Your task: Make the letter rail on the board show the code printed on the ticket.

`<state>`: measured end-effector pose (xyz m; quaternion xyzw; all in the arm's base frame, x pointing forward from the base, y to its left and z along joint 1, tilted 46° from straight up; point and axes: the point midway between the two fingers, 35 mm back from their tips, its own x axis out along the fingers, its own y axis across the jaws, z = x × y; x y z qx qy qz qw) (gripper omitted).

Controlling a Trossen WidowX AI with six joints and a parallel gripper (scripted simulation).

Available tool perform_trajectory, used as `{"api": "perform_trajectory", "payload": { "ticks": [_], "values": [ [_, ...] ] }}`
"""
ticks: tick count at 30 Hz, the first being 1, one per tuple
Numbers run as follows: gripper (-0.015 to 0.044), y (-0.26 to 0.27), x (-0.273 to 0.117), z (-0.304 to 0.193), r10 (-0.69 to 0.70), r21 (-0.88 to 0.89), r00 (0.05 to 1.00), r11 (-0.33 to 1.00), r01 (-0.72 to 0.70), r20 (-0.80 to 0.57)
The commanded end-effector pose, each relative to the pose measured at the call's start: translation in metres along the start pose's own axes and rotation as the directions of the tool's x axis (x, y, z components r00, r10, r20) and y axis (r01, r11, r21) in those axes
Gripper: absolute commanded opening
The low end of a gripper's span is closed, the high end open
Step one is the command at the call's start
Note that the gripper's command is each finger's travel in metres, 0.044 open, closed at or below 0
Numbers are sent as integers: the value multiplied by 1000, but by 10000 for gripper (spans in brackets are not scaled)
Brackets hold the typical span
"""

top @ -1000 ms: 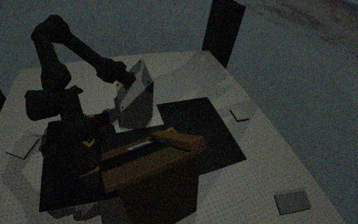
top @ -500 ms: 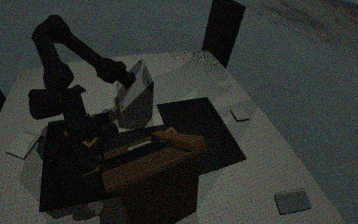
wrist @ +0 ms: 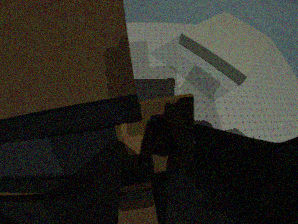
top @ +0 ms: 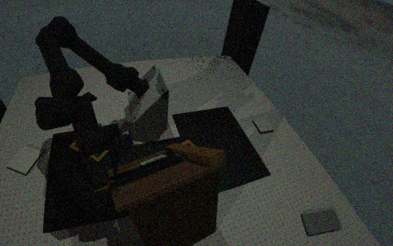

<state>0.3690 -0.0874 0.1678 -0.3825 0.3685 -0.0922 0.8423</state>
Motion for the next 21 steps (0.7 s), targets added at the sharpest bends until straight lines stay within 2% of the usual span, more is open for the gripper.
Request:
{"api": "perform_trajectory", "payload": {
  "ticks": [1, 21],
  "values": [
    [0, 5, 1, -3, 4, -1, 1000, 1000, -4, -9],
    [0, 16, 1, -4, 4, -1, 1000, 1000, -4, -9]
  ]
}}
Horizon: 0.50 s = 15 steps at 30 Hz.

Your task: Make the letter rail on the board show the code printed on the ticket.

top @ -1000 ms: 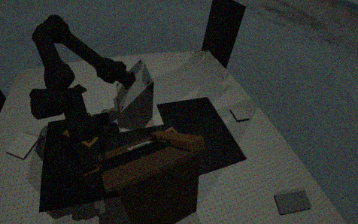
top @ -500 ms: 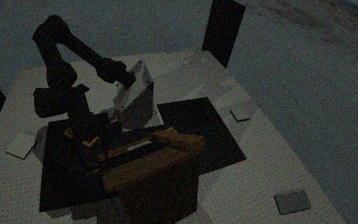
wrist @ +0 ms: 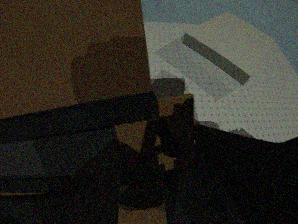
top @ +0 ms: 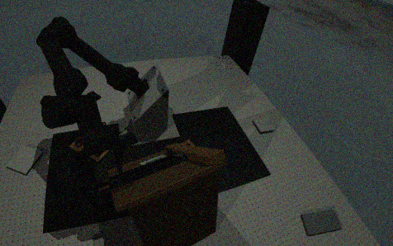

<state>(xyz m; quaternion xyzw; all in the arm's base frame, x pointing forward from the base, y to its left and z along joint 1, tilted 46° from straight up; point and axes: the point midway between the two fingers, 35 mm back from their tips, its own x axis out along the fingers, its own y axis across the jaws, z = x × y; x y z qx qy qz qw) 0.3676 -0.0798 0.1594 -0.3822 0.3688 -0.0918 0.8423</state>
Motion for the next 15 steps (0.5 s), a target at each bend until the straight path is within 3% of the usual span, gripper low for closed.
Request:
{"api": "perform_trajectory", "payload": {
  "ticks": [1, 15],
  "values": [
    [0, 5, 1, -3, 3, -1, 1000, 1000, -3, -8],
    [0, 12, 1, -3, 4, -1, 1000, 1000, -4, -9]
  ]
}}
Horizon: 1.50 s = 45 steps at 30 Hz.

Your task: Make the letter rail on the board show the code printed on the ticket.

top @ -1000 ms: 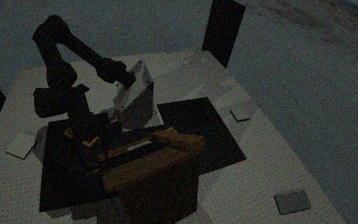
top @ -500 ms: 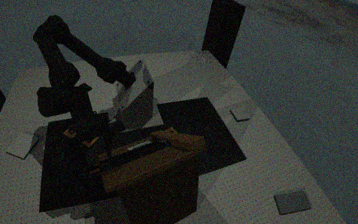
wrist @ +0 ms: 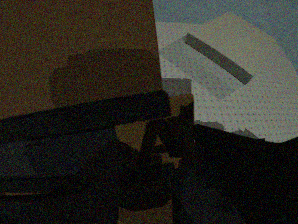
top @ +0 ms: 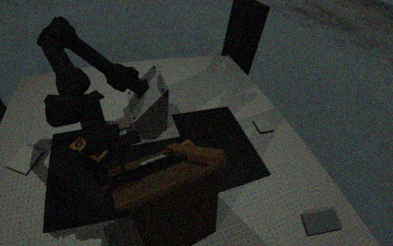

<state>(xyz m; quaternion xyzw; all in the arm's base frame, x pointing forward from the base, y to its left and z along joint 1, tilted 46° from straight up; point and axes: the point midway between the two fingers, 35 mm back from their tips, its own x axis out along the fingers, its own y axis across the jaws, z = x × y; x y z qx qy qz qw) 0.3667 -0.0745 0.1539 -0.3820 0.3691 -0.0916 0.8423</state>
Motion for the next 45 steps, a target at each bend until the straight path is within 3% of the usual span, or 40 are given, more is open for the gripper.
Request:
{"api": "perform_trajectory", "payload": {
  "ticks": [1, 45],
  "values": [
    [0, 5, 1, -3, 3, -1, 1000, 1000, -3, -8],
    [0, 25, 1, -3, 4, 0, 1000, 1000, -4, -8]
  ]
}}
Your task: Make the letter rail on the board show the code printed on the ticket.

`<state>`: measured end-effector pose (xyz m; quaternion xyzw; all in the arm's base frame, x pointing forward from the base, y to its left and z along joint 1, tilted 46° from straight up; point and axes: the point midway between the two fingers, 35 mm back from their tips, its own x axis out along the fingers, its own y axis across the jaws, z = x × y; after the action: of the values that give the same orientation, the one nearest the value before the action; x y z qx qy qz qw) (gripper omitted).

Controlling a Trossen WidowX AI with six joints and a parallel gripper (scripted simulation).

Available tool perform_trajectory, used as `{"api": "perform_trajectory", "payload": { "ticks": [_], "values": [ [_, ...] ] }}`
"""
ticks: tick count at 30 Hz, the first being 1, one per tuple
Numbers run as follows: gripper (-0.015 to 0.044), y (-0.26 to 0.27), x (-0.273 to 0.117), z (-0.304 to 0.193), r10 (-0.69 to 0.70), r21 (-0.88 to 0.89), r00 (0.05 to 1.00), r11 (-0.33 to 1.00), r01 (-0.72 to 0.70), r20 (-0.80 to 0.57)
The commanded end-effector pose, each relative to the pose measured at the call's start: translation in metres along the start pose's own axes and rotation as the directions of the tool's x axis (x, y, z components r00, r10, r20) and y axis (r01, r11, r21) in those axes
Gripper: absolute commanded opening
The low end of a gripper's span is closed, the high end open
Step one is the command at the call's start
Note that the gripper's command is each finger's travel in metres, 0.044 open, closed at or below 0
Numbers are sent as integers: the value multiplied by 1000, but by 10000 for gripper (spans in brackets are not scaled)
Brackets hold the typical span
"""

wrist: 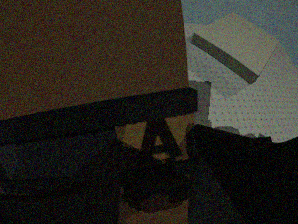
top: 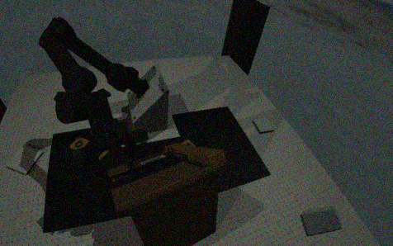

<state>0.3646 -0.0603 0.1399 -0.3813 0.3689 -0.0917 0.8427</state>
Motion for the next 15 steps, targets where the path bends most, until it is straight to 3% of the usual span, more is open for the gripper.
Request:
{"api": "perform_trajectory", "payload": {
  "ticks": [1, 15],
  "values": [
    [0, 5, 1, -4, 4, -2, 1000, 1000, -4, -9],
    [0, 15, 1, -5, 4, -2, 1000, 1000, -4, -9]
  ]
}}
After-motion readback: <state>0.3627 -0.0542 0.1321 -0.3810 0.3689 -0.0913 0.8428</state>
